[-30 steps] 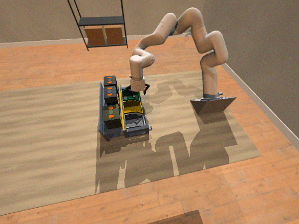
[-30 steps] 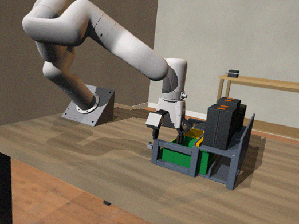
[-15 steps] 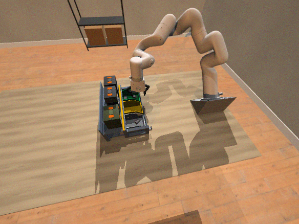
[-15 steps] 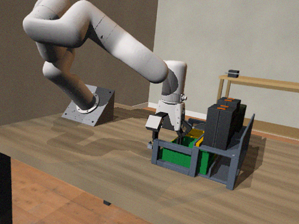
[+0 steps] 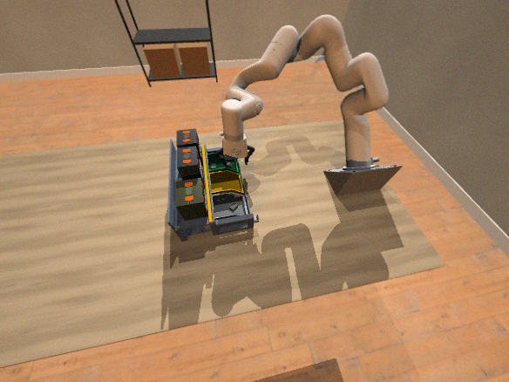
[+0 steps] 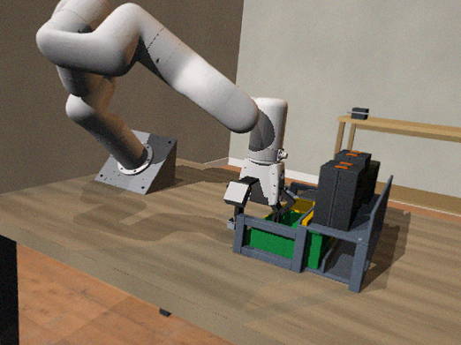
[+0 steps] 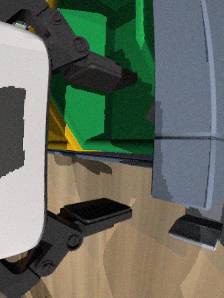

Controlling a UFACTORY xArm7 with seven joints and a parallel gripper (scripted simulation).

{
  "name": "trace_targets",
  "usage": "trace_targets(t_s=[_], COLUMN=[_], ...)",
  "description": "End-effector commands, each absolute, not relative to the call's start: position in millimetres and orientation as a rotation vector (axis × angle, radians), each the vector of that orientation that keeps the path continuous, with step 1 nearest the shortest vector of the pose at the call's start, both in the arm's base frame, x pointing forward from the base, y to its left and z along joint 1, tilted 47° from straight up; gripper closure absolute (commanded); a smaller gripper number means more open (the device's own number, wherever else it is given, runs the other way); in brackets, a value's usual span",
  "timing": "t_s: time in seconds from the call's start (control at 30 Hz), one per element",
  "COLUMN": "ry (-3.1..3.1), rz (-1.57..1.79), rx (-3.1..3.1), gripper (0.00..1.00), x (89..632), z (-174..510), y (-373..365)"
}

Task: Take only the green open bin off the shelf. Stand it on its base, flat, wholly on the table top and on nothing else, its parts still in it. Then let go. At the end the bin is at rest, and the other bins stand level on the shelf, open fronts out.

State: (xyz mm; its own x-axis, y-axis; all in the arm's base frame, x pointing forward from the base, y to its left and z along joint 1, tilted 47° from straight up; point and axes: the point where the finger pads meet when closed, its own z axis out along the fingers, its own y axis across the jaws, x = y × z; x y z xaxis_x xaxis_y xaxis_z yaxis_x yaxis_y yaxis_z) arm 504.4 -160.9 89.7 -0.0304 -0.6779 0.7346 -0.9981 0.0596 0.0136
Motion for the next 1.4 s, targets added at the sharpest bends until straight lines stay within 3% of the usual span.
trace_targets(t_s=[0.0, 1.37], ry=[-1.769, -1.769], rz=[0.723, 0.723], rx=[1.680, 1.680], gripper=[0.00, 0.00], x=[505.9, 505.6], z=[89.9, 87.7], y=[-159.8, -162.4])
